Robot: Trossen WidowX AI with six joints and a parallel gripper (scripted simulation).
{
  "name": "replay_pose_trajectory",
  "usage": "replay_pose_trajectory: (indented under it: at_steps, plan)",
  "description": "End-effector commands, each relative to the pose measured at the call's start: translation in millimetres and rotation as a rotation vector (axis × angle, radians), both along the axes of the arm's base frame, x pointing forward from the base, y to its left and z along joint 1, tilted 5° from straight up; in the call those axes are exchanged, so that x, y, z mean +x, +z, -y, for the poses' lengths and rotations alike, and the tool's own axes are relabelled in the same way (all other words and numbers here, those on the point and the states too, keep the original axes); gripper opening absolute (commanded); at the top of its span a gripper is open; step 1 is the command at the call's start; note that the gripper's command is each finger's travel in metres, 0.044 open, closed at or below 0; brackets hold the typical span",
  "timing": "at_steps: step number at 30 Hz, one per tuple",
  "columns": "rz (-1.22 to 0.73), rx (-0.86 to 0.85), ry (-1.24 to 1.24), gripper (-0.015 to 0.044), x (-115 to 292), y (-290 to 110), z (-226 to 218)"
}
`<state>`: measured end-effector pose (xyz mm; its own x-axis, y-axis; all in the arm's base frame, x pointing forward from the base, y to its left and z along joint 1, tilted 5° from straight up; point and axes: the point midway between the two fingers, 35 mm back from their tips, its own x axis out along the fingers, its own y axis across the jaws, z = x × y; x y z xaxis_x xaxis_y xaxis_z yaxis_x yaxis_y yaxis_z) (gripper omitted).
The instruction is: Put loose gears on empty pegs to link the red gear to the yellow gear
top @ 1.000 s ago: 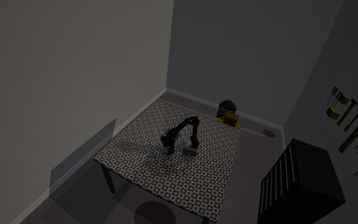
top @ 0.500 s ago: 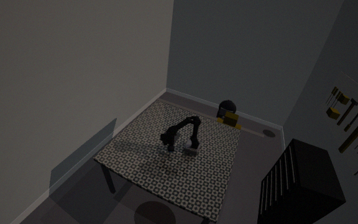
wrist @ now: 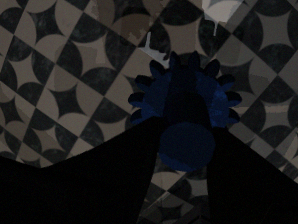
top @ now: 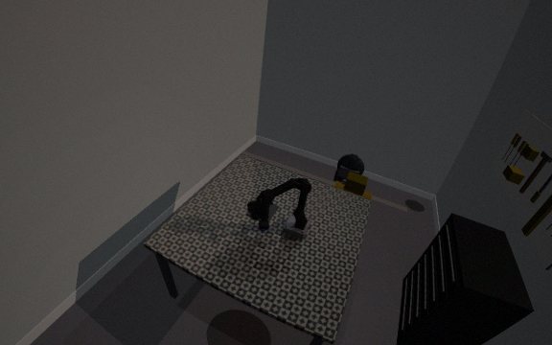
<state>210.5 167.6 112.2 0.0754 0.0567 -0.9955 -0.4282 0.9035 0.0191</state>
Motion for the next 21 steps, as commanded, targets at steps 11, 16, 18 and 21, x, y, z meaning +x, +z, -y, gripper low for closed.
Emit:
replay_pose_trajectory:
  at_steps: [11,16,18,21]
  plan:
    - [0.016,0.009,-0.005,0.0000,-6,40,3]
    - [0.015,0.009,-0.005,0.0000,-10,53,6]
    - [0.015,0.009,-0.005,0.0000,-11,58,7]
    - [0.015,0.009,-0.005,0.0000,-13,62,7]
